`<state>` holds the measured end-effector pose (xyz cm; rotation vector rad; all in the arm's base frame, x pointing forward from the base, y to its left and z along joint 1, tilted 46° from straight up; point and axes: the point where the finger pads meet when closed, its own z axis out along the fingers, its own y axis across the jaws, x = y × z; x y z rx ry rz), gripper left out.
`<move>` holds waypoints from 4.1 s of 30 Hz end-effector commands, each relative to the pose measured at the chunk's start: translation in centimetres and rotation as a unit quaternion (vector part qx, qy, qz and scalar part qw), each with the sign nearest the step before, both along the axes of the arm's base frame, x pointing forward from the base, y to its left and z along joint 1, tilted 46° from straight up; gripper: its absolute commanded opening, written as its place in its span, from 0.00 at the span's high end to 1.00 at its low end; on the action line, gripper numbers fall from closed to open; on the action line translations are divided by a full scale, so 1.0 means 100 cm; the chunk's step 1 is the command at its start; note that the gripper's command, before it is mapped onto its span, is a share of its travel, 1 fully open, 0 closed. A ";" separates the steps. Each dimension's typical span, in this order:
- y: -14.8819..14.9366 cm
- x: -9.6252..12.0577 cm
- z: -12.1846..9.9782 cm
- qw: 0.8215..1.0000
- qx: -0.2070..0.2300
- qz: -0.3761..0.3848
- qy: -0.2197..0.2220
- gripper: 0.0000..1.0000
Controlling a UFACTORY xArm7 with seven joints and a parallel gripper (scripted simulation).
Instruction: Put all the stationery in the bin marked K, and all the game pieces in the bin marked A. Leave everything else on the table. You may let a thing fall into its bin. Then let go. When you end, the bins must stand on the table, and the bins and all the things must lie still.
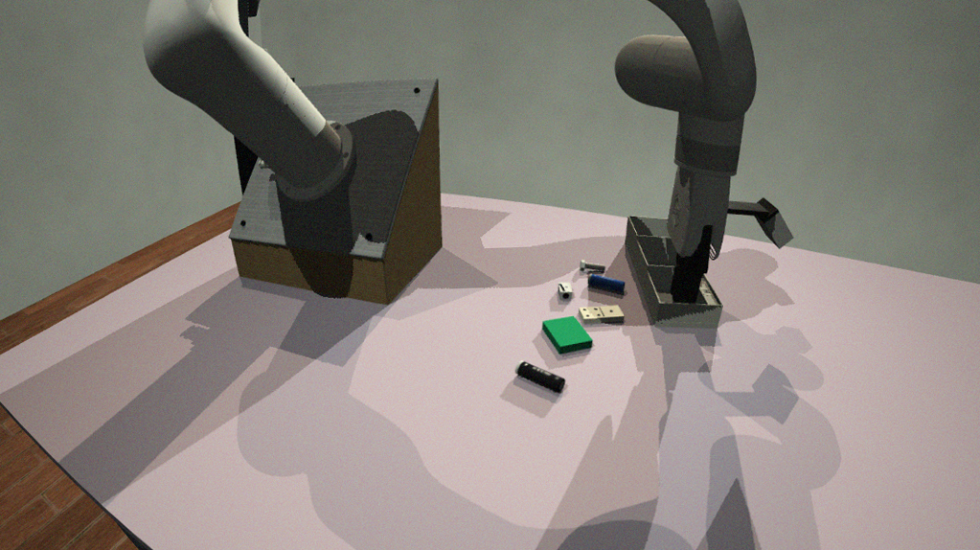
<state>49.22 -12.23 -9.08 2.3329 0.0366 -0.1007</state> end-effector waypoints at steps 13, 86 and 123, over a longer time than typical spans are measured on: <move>0.002 0.002 0.001 1.000 0.001 0.002 -0.001 0.93; 0.090 -0.006 -0.004 1.000 0.001 0.002 -0.001 0.93; 0.060 -0.013 -0.059 1.000 0.001 0.001 -0.001 0.93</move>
